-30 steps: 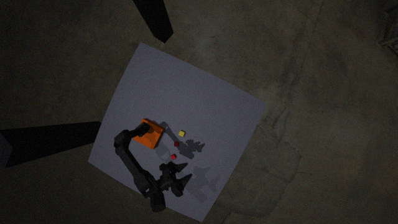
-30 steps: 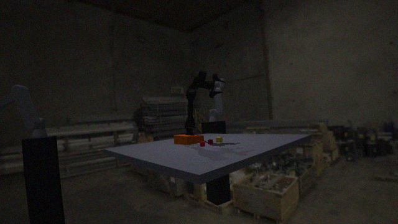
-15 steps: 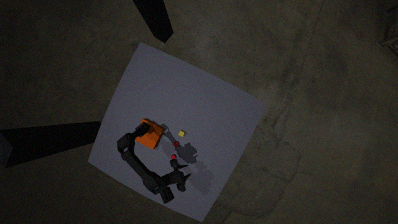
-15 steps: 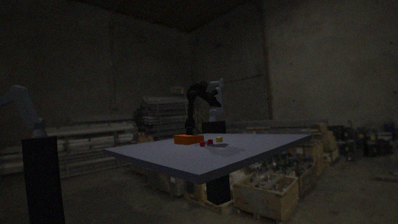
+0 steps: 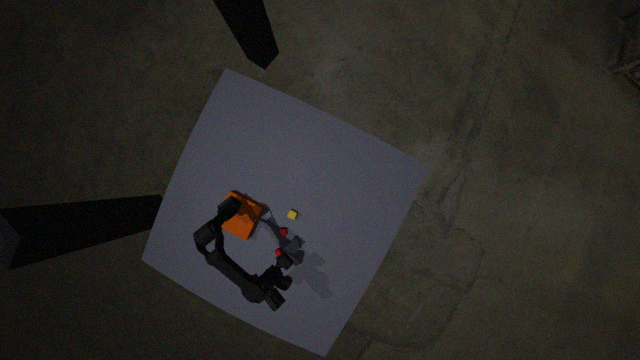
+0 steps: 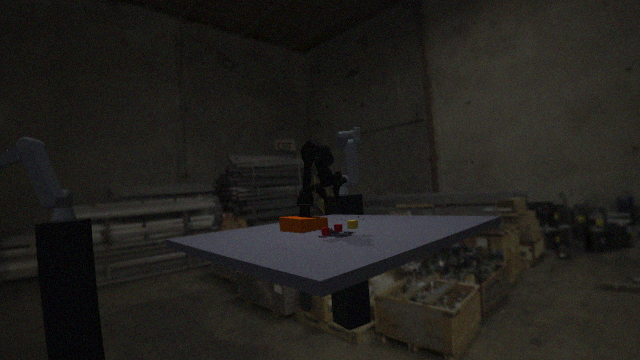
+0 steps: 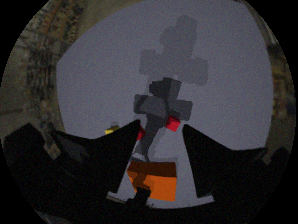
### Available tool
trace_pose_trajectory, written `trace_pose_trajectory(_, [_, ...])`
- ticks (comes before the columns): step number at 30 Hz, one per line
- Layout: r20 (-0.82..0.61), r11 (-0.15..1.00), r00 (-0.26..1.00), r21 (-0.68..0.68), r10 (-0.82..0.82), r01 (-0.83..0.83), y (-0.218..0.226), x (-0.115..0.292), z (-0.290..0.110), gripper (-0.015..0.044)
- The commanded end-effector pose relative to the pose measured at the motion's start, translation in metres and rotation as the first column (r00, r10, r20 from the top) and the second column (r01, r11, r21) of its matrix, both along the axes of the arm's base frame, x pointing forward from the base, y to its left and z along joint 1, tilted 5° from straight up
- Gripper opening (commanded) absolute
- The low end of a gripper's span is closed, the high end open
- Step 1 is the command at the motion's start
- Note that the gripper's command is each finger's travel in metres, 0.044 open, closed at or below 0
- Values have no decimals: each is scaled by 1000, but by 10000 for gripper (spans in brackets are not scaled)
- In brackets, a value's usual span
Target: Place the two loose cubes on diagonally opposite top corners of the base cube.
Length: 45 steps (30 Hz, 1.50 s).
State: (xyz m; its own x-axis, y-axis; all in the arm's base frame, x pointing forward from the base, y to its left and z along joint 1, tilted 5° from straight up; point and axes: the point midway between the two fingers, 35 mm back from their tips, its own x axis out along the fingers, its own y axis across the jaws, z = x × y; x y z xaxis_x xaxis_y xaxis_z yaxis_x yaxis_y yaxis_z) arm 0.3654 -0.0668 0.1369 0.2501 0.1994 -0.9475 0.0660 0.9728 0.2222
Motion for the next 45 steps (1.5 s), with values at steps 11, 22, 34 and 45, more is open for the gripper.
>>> trace_pose_trajectory(11, [-218, 958, 934, -115, -283, 263, -20, -31, -43, 265])
trace_pose_trajectory(22, [-218, 958, 934, -114, -283, 263, -15, -29, -100, 265])
trace_pose_trajectory(34, [-218, 958, 934, -114, -283, 263, -14, -28, -118, 265])
trace_pose_trajectory(45, [-219, 958, 934, -114, -283, 263, -12, -27, -136, 265])
